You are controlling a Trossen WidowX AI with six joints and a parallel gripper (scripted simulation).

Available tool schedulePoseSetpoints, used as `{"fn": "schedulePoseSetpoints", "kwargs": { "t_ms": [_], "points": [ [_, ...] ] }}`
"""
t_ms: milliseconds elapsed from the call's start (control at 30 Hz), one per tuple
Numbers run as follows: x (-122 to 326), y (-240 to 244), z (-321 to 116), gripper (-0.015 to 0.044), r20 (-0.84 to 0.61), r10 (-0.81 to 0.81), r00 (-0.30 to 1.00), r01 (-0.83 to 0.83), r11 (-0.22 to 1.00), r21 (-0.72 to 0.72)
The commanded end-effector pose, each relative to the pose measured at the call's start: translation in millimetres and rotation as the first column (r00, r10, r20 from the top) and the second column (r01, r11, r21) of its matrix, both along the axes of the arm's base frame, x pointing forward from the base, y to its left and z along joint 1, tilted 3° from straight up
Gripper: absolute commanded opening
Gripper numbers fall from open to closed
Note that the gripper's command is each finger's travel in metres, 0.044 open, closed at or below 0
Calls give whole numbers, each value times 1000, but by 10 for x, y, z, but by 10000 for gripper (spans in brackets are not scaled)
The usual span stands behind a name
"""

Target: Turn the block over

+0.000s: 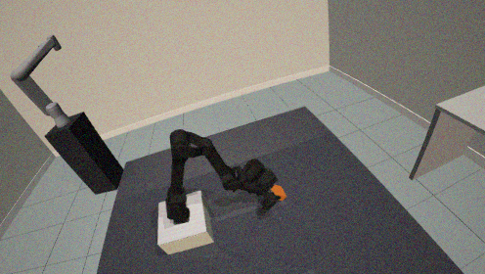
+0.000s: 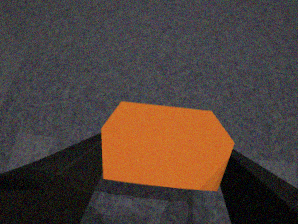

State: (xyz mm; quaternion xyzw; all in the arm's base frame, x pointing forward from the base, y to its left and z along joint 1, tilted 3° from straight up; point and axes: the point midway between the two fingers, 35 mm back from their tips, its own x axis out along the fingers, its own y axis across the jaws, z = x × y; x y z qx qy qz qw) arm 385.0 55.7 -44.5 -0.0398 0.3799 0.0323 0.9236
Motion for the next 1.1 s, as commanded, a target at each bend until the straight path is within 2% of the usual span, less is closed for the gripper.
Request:
{"fn": "schedulePoseSetpoints", "kwargs": {
  "t_ms": [0, 767, 1067],
  "points": [
    [-31, -9, -106, 0, 37, 5, 999, -5, 1000, -1],
    [-220, -54, -126, 0, 337, 14, 941, -22, 1000, 20],
    [-232, -55, -83, 0, 353, 14, 935, -23, 1000, 21]
  ]
}}
